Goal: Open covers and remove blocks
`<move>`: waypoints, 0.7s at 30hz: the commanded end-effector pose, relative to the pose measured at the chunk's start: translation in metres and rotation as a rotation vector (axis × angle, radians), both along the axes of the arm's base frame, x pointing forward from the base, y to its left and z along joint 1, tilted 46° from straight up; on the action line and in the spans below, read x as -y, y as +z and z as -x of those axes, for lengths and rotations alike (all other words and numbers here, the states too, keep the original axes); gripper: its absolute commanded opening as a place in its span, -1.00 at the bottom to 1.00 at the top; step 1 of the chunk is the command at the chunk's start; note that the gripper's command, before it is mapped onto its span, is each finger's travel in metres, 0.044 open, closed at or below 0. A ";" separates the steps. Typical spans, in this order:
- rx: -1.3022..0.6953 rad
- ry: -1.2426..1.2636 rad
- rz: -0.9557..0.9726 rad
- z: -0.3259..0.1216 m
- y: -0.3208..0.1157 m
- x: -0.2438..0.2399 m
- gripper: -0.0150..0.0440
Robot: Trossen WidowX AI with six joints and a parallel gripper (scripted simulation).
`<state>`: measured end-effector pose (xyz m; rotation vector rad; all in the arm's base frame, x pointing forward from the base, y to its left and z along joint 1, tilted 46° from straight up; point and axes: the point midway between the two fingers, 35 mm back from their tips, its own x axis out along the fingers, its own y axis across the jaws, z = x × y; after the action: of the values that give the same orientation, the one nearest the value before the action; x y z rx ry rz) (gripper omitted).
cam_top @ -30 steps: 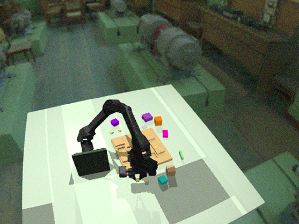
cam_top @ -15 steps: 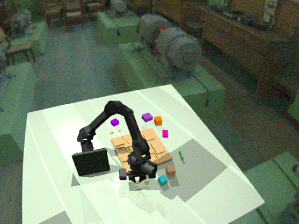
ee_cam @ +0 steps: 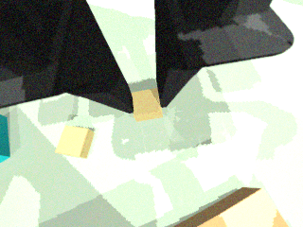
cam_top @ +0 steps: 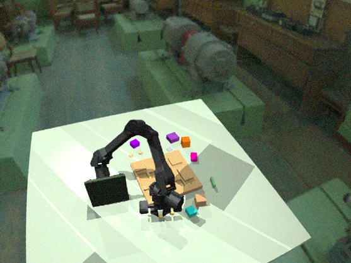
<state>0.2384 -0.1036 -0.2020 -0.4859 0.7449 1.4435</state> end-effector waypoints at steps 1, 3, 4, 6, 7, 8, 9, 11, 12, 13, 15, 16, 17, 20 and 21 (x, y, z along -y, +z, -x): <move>-0.004 -0.006 -0.007 0.001 -0.002 -0.004 -0.22; -0.001 0.000 -0.001 0.000 0.000 -0.001 -0.04; -0.001 0.000 -0.001 0.000 0.000 -0.001 0.05; -0.001 0.000 -0.001 0.000 0.000 -0.001 0.22; -0.001 0.000 -0.001 0.000 0.000 -0.001 0.31; -0.001 0.000 -0.001 0.000 0.000 -0.001 0.40; -0.001 0.000 -0.001 0.000 0.000 -0.001 0.49; -0.001 0.000 -0.001 0.000 0.000 -0.001 0.67; -0.001 0.000 -0.001 0.000 0.000 -0.001 0.76; -0.001 0.000 -0.001 0.000 0.000 -0.001 0.85; -0.001 0.000 -0.001 0.000 0.001 0.001 1.00; -0.001 0.000 0.000 0.000 0.003 0.003 1.00; -0.001 -0.001 0.000 -0.001 0.005 0.005 1.00; -0.002 -0.001 0.000 -0.001 0.011 0.012 1.00; -0.002 -0.002 0.000 -0.002 0.013 0.014 1.00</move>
<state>0.2383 -0.1095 -0.1958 -0.4729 0.7451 1.4419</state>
